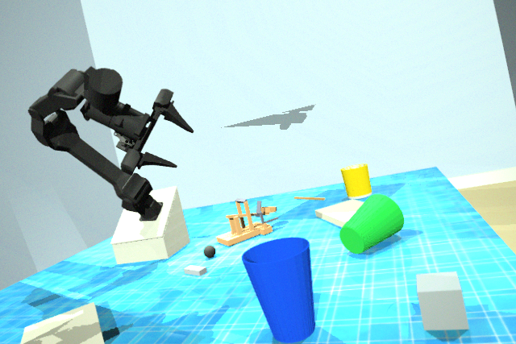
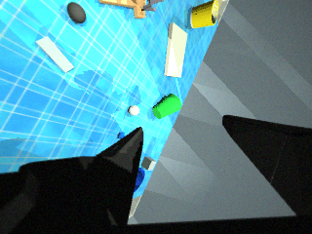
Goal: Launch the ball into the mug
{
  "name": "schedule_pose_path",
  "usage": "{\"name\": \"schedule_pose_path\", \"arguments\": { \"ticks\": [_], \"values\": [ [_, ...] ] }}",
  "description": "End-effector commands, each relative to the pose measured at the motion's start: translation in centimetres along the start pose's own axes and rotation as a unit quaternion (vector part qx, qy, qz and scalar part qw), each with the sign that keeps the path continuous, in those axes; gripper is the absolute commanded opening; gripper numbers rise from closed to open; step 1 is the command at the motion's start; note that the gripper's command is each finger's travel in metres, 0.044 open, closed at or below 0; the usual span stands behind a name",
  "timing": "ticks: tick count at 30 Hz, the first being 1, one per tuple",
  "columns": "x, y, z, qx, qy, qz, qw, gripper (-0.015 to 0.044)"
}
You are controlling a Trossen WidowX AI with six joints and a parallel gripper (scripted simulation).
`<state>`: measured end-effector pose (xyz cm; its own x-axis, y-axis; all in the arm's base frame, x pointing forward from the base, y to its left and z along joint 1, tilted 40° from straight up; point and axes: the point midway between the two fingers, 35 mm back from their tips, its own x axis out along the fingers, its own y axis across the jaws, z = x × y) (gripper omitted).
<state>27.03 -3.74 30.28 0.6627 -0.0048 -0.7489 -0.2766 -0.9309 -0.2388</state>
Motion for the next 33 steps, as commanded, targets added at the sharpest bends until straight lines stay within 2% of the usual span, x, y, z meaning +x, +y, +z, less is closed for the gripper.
{"name": "schedule_pose_path", "arguments": {
  "ticks": [1,2,17,33],
  "values": [
    [0.0,0.0,0.0,0.003,-0.001,0.000,1.000,0.0426],
    [0.2,0.0,0.1,0.011,-0.002,0.001,1.000,0.0440],
    [3.5,-0.6,1.6,0.259,-0.046,0.036,0.964,0.0440],
    [6.8,-1.4,3.7,0.503,-0.063,0.099,0.856,0.0440]
  ]
}}
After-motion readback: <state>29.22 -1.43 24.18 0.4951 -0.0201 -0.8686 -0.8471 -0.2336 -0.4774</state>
